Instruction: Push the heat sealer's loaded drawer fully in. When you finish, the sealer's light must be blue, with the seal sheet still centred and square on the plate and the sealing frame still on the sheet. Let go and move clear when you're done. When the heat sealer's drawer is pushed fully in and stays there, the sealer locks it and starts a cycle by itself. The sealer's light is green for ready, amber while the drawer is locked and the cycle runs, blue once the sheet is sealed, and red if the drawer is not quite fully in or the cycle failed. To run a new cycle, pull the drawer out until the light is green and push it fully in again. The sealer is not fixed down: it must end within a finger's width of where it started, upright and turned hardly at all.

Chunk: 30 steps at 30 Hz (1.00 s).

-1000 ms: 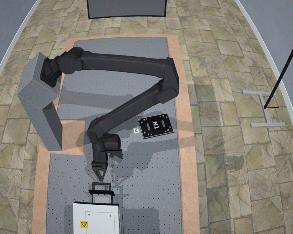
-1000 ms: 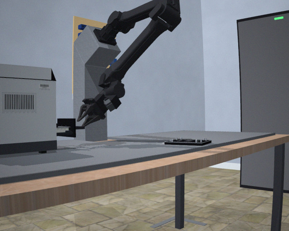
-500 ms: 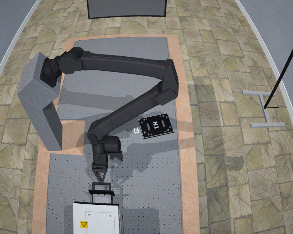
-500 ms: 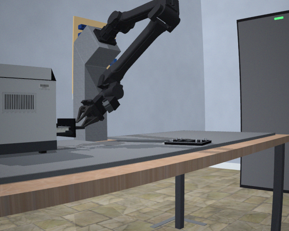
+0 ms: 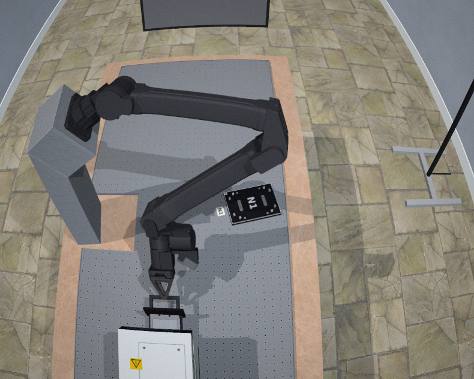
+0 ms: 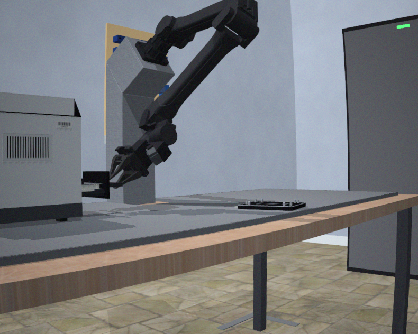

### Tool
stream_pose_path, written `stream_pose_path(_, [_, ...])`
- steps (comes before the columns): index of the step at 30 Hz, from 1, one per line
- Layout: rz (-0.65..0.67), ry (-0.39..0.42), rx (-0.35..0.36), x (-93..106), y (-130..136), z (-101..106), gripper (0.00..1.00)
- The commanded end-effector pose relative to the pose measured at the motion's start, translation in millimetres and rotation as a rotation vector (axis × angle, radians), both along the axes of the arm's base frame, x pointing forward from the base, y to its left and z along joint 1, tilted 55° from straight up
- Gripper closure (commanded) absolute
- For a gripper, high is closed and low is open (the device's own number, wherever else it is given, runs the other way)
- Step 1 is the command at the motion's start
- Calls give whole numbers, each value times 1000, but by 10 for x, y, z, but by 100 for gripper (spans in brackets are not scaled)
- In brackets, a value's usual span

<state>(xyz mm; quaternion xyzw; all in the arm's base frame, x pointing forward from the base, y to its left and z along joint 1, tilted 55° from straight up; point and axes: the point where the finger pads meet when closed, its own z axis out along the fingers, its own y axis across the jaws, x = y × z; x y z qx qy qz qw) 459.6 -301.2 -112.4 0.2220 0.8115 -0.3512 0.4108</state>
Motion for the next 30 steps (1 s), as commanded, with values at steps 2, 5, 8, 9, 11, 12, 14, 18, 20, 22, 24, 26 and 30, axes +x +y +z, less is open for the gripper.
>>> stream_pose_path(2, [3, 34, 1, -34, -36, -122, 70])
stream_pose_path(5, [-2, 36, 2, -40, -73, -134, 70])
stream_pose_path(8, [10, 33, 0, 7, -26, -135, 70])
stream_pose_path(9, [12, 33, 0, 15, -15, -134, 70])
stream_pose_path(11, [12, 33, 0, 15, -14, -134, 70])
stream_pose_path(12, [12, 33, 0, 15, -14, -134, 70])
stream_pose_path(14, [12, 33, 0, 15, -14, -134, 70])
stream_pose_path(18, [12, 33, 0, 15, -14, -134, 70])
stream_pose_path(20, [12, 33, 0, 15, -14, -134, 70])
stream_pose_path(22, [12, 33, 0, 15, -14, -134, 70])
stream_pose_path(24, [12, 33, 0, 15, -14, -134, 70])
stream_pose_path(26, [12, 33, 0, 15, -14, -134, 70])
stream_pose_path(30, [12, 33, 0, 15, -14, -134, 70])
